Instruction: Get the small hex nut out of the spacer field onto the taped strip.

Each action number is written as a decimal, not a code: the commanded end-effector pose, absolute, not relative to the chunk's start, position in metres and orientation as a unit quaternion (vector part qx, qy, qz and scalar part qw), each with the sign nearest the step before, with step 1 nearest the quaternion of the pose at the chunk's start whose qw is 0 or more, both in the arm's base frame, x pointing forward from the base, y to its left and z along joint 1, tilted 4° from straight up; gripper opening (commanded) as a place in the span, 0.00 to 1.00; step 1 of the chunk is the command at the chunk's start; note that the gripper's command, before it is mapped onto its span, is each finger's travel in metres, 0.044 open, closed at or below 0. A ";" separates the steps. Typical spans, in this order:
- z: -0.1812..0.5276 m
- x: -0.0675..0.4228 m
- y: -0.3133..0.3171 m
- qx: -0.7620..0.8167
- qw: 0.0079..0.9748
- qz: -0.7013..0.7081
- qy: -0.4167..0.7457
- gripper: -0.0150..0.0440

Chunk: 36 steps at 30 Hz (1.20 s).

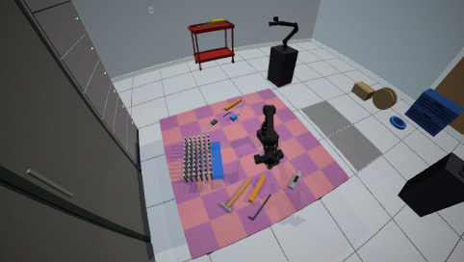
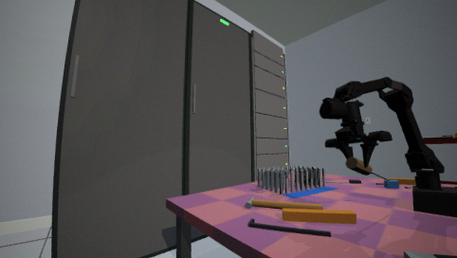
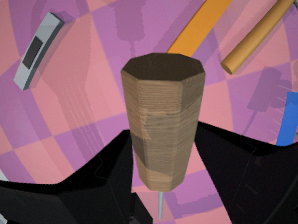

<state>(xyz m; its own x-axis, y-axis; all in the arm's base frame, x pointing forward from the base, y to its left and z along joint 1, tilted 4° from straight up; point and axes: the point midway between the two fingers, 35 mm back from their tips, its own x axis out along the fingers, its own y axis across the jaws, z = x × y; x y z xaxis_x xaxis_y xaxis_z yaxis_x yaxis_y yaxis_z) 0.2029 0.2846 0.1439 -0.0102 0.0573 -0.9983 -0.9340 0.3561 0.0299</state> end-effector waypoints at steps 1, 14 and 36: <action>0.145 0.194 0.299 -0.340 0.604 0.403 0.598 0.25; 0.147 0.163 0.343 -0.194 0.627 0.320 0.683 0.25; 0.150 0.118 0.389 -0.032 0.605 0.189 0.773 0.25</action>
